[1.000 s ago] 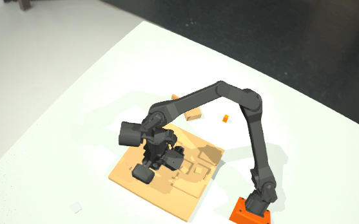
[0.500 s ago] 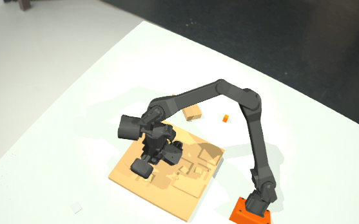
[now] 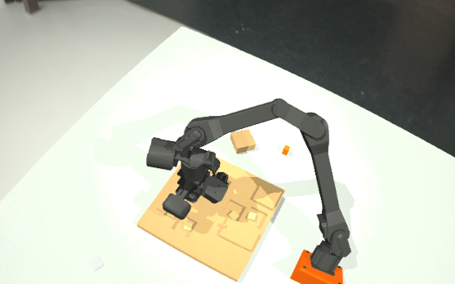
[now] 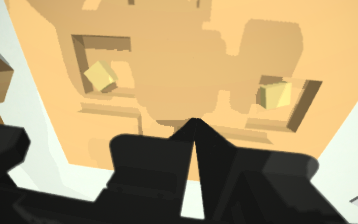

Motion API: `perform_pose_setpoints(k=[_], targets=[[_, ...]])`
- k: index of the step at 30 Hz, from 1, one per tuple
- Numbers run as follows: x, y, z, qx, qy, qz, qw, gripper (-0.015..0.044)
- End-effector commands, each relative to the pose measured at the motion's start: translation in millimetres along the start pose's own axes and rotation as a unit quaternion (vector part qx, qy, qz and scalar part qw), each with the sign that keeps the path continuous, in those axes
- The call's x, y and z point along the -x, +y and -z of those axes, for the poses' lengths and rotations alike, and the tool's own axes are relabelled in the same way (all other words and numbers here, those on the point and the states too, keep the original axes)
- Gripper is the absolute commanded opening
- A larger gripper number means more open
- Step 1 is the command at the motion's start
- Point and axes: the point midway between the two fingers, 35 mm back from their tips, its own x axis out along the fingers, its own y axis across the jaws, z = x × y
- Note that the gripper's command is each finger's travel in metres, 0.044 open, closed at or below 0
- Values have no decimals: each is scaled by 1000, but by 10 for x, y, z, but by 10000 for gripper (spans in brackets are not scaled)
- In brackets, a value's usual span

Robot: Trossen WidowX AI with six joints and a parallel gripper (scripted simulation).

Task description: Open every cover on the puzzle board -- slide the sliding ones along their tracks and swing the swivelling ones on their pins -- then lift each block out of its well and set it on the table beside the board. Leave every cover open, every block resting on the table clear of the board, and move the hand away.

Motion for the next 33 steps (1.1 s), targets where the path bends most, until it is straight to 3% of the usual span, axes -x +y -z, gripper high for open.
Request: perform_pose_setpoints(k=[1,33], targets=[[-5,17,25,4,-2,-4,1000,0],[413,15,52,4,-2,-3,1000,0]])
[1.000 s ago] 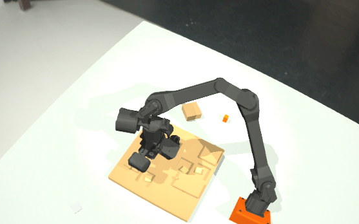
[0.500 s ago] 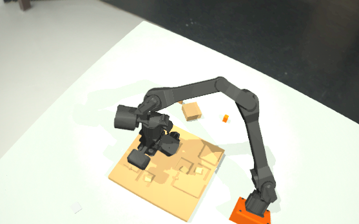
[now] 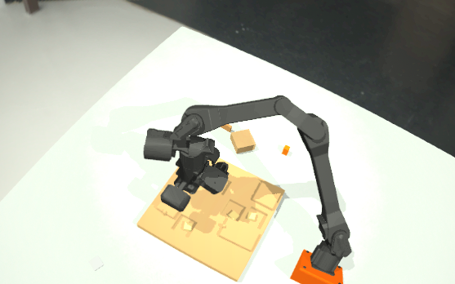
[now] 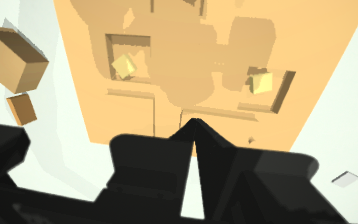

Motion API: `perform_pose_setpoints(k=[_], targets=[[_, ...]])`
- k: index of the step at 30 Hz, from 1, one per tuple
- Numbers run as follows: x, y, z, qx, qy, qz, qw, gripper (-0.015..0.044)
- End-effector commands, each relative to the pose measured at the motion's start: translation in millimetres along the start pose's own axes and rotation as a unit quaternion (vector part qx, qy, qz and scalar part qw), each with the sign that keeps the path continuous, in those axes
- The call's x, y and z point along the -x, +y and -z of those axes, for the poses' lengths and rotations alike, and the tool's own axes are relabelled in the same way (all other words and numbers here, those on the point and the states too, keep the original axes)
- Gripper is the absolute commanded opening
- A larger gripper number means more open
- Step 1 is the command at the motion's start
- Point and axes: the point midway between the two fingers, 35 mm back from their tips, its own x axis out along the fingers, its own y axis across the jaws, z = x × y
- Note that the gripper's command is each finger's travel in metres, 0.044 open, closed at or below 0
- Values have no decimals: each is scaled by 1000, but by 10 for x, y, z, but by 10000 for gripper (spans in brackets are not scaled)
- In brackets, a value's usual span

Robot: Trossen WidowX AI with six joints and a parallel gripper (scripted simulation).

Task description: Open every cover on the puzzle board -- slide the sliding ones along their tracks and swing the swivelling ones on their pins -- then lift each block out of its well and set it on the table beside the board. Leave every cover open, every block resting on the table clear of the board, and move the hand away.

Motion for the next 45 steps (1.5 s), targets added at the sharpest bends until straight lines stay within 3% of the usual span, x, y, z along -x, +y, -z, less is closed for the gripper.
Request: perform_pose_setpoints(k=[1,7,36,45], targets=[[58,-10,-1,-2,-1,2,1000,0],[84,19,-74,6,0,0,1000,0],[202,362,-1635,123,-5,2,992,0],[86,370,-1657,126,-5,2,992,0]])
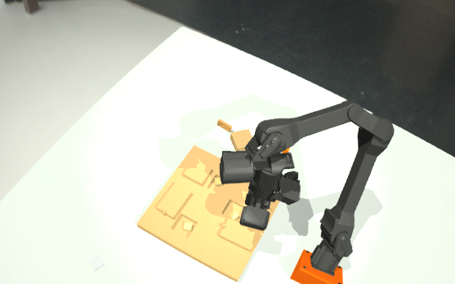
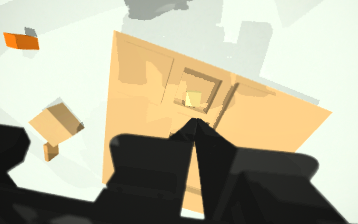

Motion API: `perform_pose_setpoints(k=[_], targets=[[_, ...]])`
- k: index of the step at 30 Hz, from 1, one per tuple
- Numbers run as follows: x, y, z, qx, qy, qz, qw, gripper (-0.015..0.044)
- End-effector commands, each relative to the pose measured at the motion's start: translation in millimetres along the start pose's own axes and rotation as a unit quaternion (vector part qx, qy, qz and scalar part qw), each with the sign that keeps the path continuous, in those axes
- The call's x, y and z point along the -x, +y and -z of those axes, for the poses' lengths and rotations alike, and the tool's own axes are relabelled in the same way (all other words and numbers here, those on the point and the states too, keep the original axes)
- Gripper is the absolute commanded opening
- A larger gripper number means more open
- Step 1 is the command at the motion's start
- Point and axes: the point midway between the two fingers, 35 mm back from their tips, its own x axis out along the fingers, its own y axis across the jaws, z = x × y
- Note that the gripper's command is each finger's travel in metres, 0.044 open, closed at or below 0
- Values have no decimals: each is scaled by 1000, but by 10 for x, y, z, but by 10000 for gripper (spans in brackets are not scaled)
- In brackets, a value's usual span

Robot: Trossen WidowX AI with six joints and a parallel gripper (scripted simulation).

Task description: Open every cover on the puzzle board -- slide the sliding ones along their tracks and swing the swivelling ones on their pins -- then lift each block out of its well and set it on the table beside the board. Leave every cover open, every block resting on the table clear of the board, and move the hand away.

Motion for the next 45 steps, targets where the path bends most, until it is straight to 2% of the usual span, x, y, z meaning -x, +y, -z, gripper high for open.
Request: perform_pose_setpoints(k=[1,9,45], targets=[[-119,8,-18,2,-1,2,1000,0],[-462,28,-16,1,-1,1,1000,0],[-620,-16,-146,4,-1,0,1000,0]])
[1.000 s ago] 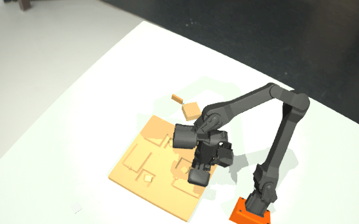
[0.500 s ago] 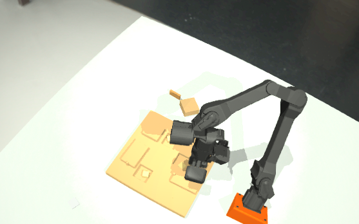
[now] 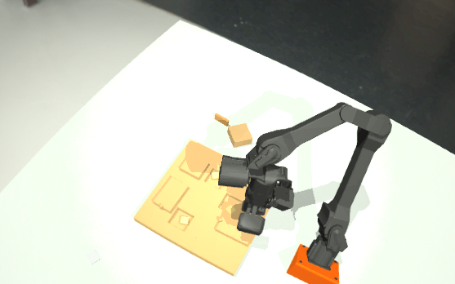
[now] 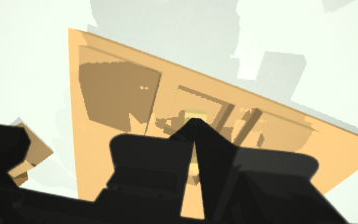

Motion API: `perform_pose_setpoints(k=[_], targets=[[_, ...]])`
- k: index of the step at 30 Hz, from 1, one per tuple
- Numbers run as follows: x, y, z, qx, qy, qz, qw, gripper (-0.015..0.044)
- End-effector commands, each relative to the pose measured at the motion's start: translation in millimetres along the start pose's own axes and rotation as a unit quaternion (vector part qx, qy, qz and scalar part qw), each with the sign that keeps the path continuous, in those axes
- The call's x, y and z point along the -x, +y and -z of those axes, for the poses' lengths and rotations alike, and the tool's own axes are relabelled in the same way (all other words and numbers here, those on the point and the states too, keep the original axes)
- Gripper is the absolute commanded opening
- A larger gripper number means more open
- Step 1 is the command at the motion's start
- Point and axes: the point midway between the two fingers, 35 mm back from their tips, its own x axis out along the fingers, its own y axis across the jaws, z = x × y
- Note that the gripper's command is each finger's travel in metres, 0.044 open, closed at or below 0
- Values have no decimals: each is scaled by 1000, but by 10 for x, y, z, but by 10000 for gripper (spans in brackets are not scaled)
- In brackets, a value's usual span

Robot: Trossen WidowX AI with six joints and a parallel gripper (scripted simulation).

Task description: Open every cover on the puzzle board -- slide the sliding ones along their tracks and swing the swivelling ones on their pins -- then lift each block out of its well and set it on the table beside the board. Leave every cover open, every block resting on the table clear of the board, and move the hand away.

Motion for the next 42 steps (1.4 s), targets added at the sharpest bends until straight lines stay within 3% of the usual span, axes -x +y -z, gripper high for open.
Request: perform_pose_setpoints(k=[1,42], targets=[[-19,-8,-48,1,-2,-1,1000,0],[9,-7,-25,1,1,0,1000,0]])
